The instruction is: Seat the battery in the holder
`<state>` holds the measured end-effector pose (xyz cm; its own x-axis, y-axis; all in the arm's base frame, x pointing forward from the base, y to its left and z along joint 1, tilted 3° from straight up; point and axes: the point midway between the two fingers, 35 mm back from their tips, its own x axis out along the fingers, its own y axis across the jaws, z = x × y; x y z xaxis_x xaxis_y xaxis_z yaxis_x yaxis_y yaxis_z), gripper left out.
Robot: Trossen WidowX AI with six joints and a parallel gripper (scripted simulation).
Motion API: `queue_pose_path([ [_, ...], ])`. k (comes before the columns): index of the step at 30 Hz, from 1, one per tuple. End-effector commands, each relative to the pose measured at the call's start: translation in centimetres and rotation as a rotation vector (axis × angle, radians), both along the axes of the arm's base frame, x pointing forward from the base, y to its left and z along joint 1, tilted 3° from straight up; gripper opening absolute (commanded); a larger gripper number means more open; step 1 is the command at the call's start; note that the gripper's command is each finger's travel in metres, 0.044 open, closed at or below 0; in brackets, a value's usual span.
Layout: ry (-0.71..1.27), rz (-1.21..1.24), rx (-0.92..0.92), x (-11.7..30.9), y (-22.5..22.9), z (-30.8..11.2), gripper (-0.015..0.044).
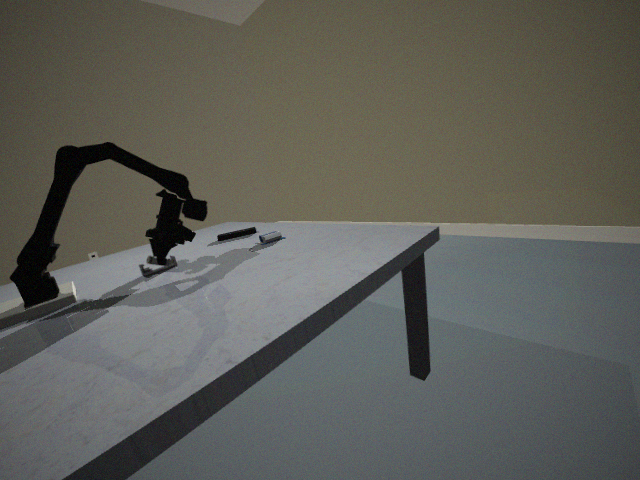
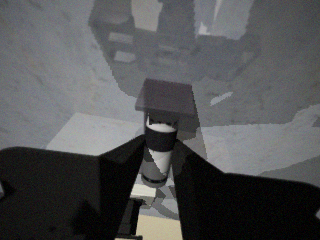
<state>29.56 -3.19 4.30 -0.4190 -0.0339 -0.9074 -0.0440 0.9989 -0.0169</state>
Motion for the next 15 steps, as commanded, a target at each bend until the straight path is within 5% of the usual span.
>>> queue_pose_path([
  [1, -0.040, 0.001, 0.006, 0.43, 0.03, -0.15, 0.0081],
  [15, -0.113, 0.003, 0.013, 0.20, -0.01, -0.32, 0.0081],
])
